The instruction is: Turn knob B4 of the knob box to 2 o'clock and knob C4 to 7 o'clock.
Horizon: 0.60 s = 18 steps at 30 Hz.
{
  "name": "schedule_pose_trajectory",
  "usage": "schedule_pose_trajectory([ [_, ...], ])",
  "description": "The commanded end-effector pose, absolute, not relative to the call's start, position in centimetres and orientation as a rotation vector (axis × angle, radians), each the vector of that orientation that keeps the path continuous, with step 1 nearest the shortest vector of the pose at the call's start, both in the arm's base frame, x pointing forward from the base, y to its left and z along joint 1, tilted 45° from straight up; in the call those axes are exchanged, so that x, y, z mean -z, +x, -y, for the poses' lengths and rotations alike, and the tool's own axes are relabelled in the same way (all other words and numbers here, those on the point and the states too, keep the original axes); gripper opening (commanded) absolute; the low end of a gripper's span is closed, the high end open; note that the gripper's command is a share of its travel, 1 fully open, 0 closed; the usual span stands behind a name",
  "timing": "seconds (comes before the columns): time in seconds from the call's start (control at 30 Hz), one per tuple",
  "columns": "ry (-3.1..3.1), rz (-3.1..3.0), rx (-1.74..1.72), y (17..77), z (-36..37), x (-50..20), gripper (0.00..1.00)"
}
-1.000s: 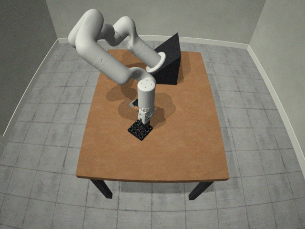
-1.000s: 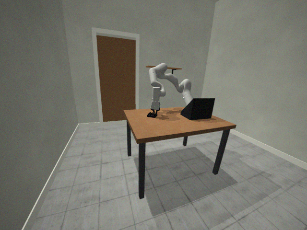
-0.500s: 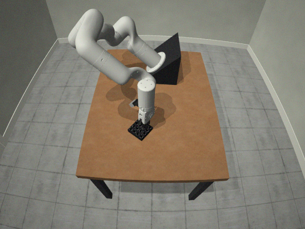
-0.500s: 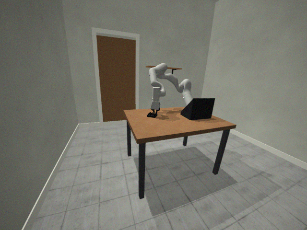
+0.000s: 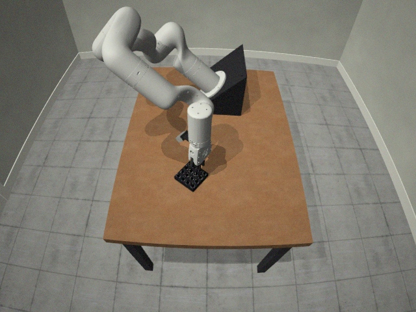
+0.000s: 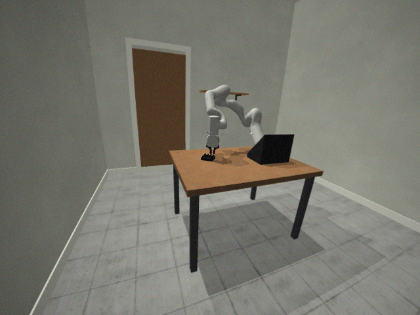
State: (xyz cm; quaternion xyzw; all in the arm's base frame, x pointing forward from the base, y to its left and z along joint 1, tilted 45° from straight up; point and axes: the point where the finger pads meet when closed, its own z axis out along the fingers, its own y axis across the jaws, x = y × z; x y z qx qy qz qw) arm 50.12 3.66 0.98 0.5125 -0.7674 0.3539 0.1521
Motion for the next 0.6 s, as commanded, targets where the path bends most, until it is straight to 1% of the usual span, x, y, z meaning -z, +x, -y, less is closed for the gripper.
schedule_pose_trajectory([
  [0.0,1.471,2.203,-1.016,50.07,-4.20,-1.51,0.19],
  [0.57,1.471,2.203,-1.016,50.04,-4.36,-1.67,0.19],
])
